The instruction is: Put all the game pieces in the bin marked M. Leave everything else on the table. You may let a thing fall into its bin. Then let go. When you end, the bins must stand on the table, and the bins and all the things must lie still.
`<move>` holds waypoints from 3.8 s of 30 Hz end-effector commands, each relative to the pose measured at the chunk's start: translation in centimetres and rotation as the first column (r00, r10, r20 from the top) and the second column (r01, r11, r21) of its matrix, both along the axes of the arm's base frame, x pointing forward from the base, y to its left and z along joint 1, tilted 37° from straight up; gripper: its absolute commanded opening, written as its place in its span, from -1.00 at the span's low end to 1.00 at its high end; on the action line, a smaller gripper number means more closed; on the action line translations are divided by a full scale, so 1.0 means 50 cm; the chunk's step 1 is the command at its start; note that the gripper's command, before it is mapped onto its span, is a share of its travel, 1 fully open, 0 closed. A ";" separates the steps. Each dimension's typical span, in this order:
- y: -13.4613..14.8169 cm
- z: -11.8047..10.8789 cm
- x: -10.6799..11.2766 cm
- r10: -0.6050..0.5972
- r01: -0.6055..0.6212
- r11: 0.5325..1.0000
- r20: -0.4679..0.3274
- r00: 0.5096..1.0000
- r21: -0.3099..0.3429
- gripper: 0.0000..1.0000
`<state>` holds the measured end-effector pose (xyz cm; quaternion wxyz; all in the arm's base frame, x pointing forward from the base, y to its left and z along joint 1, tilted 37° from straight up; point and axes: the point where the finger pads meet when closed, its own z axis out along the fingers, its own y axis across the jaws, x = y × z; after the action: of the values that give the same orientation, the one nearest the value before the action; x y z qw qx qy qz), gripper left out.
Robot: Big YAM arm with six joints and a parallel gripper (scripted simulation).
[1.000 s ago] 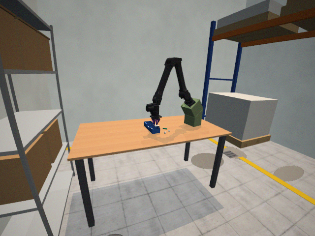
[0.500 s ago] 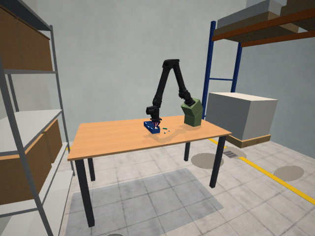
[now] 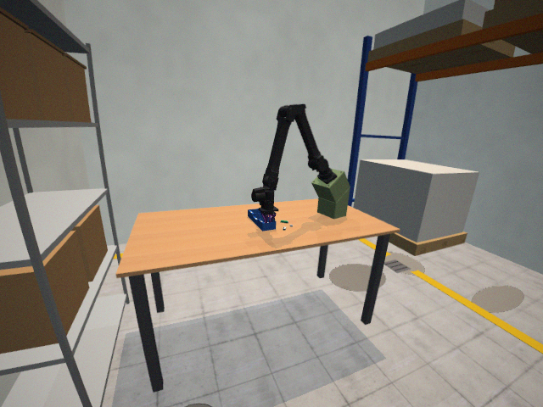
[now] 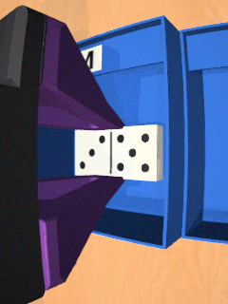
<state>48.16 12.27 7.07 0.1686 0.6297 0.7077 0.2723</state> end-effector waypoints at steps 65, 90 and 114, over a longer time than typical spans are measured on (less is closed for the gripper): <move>-0.026 0.072 -0.058 -0.008 0.008 1.000 -0.013 1.000 -0.006 -0.39; -0.029 0.071 -0.055 -0.005 0.005 1.000 -0.003 1.000 -0.007 -0.39; -0.046 0.169 -0.111 -0.004 0.004 1.000 0.018 1.000 -0.002 1.00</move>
<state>43.07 10.80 13.92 0.1688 0.6299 0.7072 0.2732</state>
